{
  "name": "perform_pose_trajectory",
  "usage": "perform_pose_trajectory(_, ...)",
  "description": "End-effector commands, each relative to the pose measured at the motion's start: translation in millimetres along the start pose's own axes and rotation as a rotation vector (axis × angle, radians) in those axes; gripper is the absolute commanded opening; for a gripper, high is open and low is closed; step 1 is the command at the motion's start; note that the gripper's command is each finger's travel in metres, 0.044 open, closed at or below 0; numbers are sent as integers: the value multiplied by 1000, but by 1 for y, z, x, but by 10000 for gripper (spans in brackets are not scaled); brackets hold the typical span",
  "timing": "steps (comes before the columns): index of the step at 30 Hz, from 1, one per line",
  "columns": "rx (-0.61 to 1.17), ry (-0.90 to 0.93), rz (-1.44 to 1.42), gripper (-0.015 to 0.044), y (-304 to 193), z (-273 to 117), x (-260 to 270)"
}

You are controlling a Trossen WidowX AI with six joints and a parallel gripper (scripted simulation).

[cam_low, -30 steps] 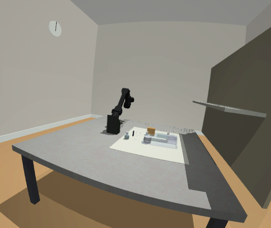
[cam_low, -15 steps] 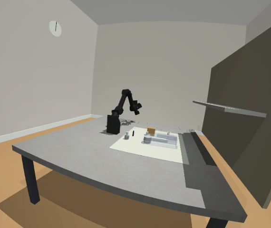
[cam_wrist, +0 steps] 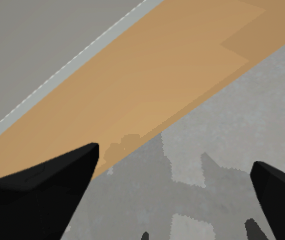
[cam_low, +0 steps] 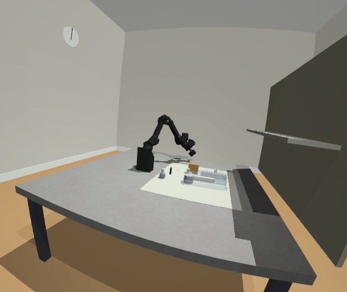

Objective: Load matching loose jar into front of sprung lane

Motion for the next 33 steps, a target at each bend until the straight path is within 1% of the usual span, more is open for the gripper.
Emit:
perform_pose_trajectory(1, 12, -204, -65, 440, 11, -22, -52)
perform_pose_trajectory(9, 61, -536, -148, 440, 32, -81, -128)
perform_pose_trajectory(18, 181, -876, -186, 440, 45, -171, -193)
perform_pose_trajectory(26, 337, -1117, -120, 440, 38, -265, -229)
perform_pose_trajectory(31, 430, -1226, -25, 440, 26, -326, -239)
perform_pose_trajectory(33, 452, -1258, 15, 440, 19, -345, -240)
Point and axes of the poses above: the point midway between the two fingers, 35 mm back from their tips, its own z axis out along the fingers, its own x axis across the jaws, y = z × x, the point moved 10 cm from there along -z, back along the fingers
